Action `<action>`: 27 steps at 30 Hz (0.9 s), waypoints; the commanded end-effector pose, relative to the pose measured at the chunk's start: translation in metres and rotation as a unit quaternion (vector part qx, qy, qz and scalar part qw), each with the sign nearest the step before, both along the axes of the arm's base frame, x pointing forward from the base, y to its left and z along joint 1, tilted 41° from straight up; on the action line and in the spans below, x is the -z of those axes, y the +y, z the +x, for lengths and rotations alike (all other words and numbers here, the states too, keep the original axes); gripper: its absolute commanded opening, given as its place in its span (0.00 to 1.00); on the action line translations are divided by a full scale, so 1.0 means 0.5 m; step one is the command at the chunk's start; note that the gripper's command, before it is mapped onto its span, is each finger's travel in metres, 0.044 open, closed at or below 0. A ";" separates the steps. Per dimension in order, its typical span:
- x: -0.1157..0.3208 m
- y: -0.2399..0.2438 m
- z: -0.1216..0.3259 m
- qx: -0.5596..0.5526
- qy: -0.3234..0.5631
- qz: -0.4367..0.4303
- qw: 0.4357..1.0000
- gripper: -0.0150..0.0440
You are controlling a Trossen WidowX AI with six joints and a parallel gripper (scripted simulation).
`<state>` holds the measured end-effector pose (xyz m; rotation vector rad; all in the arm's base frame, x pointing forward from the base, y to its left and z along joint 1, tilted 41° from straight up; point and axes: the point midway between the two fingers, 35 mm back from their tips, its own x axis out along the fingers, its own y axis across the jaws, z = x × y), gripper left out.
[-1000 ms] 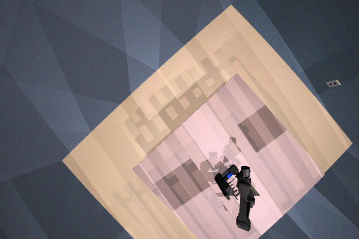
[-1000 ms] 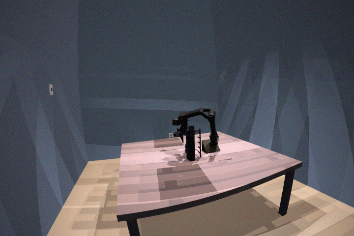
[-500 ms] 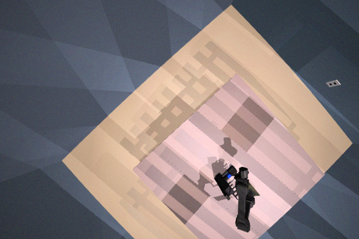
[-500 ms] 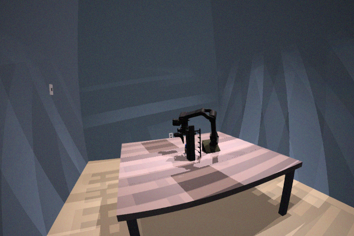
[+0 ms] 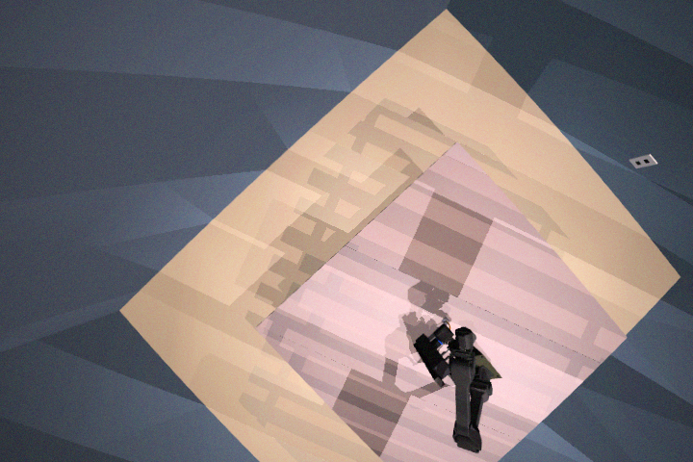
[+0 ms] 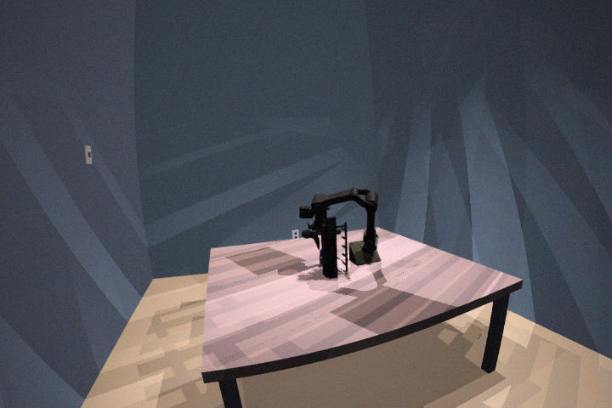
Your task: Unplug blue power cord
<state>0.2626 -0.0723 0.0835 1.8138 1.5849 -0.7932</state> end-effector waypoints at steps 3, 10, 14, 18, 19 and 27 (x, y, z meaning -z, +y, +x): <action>-0.001 0.009 -0.003 0.001 0.004 0.005 1.000 0.53; 0.011 0.019 -0.002 0.001 0.004 0.005 1.000 0.53; 0.017 0.024 -0.001 0.001 0.004 0.005 1.000 0.53; 0.017 0.024 -0.001 0.001 0.004 0.005 1.000 0.53; 0.017 0.024 -0.001 0.001 0.004 0.005 1.000 0.53; 0.014 0.020 0.002 -0.001 0.001 0.001 1.000 0.34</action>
